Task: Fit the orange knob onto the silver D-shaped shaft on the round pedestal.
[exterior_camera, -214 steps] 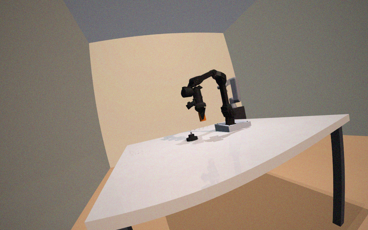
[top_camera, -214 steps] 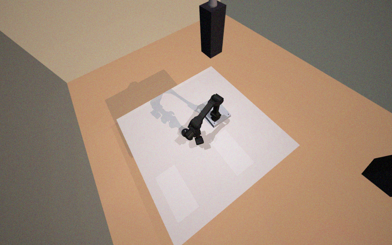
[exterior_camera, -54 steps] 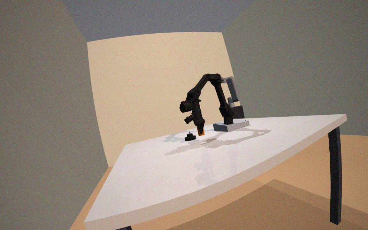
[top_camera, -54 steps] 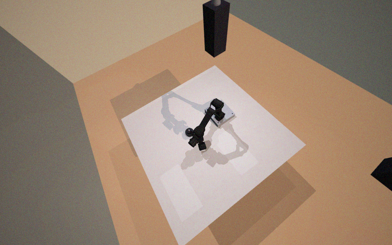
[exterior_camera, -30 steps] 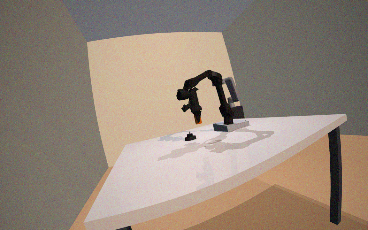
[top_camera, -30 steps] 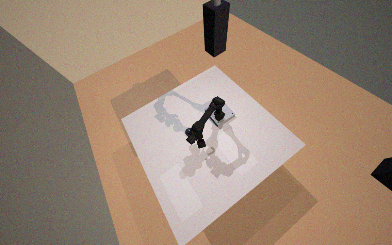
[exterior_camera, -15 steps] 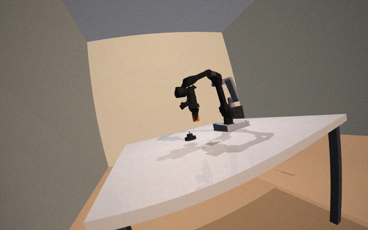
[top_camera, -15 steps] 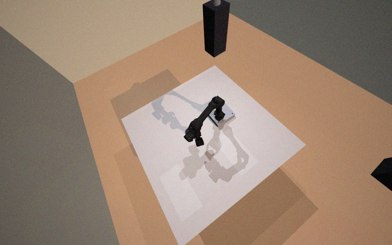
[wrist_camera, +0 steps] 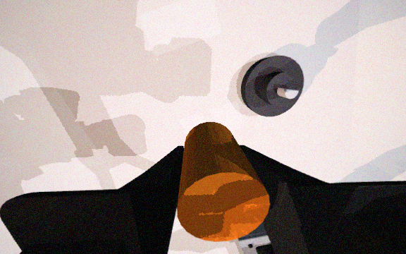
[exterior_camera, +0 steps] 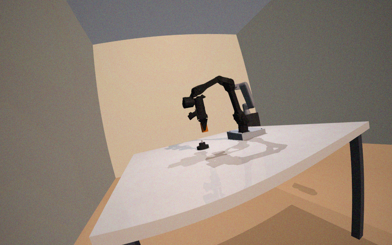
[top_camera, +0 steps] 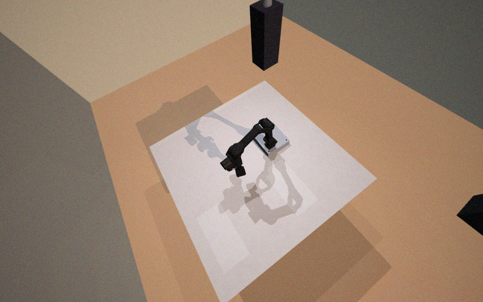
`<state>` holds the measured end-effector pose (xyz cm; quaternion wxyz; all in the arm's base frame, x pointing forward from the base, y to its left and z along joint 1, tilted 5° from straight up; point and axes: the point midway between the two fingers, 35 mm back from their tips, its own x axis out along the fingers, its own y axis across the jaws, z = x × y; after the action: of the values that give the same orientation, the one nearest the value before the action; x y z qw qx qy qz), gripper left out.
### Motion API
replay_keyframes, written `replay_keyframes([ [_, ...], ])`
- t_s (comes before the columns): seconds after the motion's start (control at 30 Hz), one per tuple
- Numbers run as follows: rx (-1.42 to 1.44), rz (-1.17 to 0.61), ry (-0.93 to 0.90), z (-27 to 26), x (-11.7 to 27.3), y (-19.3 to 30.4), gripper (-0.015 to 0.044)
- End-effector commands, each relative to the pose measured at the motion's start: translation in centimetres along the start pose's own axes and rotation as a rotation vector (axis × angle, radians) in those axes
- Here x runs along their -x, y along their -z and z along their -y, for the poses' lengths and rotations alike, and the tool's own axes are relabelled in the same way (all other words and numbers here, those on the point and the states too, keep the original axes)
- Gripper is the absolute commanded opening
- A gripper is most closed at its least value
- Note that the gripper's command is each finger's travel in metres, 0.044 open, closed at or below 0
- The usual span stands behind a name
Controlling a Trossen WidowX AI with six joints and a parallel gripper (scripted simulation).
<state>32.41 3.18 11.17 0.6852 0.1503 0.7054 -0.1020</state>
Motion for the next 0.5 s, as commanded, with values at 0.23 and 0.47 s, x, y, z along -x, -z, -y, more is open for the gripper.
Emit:
replay_keyframes([
  [0.23,0.002,-0.003,0.008,3.3,-1.3,-1.6,0.0000],
  [0.47,0.002,-0.003,0.009,5.4,-2.0,-2.4,0.0000],
])
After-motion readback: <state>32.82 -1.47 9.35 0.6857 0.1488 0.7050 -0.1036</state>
